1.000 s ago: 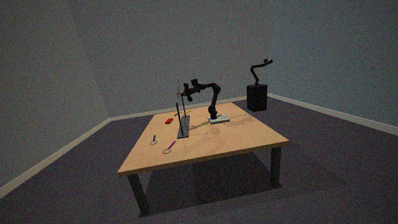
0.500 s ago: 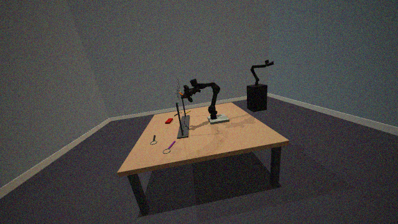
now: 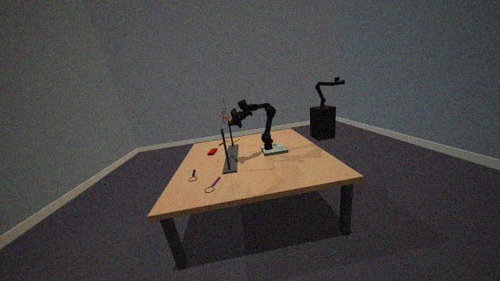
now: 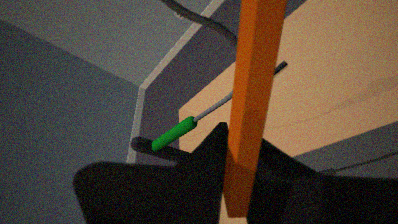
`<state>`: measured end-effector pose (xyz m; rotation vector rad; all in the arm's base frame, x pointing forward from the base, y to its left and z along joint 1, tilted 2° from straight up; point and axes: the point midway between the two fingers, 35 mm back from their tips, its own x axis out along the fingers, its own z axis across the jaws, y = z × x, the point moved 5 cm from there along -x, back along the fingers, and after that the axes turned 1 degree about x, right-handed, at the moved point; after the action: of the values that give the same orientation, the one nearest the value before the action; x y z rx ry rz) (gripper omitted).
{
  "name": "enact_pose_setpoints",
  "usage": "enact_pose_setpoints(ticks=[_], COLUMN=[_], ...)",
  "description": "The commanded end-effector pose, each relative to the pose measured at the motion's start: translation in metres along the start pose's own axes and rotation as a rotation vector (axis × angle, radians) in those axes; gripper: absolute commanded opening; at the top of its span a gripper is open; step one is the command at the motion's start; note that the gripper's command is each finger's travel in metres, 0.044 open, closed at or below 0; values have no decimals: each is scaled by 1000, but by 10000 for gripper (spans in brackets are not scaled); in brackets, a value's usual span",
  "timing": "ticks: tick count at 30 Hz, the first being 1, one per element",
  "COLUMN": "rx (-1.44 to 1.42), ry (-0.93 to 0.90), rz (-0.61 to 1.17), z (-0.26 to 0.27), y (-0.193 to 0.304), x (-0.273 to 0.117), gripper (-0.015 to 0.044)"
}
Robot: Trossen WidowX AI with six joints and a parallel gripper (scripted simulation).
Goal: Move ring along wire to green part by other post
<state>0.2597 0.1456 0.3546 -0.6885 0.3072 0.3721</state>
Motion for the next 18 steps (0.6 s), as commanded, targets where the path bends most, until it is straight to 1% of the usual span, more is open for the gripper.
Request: enact_pose_setpoints(ticks=[1,18], rx=[-68,-394], ry=[40,224], rz=[-10,-55], z=[-3,-20], y=[0,-2], x=[2,3], gripper=[-150,-150])
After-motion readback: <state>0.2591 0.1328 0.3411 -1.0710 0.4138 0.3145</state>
